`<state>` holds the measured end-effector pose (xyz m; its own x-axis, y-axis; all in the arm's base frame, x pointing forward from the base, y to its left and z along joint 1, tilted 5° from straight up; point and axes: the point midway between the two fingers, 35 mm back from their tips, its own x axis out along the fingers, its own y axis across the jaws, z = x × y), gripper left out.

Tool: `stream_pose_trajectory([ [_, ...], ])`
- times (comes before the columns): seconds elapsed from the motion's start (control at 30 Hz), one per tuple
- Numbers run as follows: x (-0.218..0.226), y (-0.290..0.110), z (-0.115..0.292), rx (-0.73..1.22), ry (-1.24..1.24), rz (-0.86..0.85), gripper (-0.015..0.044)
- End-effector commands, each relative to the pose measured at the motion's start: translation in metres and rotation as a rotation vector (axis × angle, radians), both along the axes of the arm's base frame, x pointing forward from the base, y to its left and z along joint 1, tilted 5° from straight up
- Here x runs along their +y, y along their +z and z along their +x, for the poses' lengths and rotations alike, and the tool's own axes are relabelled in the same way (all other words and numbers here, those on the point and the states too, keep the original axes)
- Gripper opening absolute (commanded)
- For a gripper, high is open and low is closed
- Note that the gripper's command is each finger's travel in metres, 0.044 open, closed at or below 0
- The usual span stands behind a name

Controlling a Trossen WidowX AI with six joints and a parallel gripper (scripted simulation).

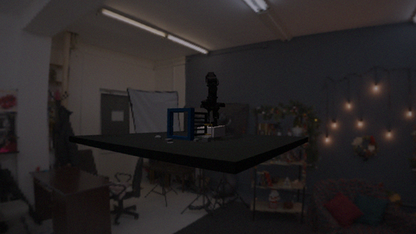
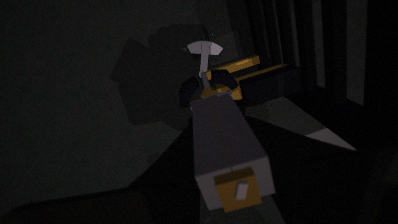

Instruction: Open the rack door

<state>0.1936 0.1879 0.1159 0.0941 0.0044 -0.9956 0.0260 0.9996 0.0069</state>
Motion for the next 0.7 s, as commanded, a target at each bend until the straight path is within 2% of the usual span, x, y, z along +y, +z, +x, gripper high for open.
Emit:
stream_pose_trajectory([
  [0.0, -0.0008, 0.0001, -0.0003, 0.001, -0.022, -0.004, 0.0021],
  [0.23, -0.0008, 0.0001, -0.0003, 0.001, -0.022, -0.004, 0.0021],
  [0.57, -0.0008, 0.0001, -0.0003, 0.001, -0.022, -0.004, 0.0284],
  [0.67, -0.0007, 0.0009, -0.0003, 0.001, -0.022, -0.004, 0.0293],
])
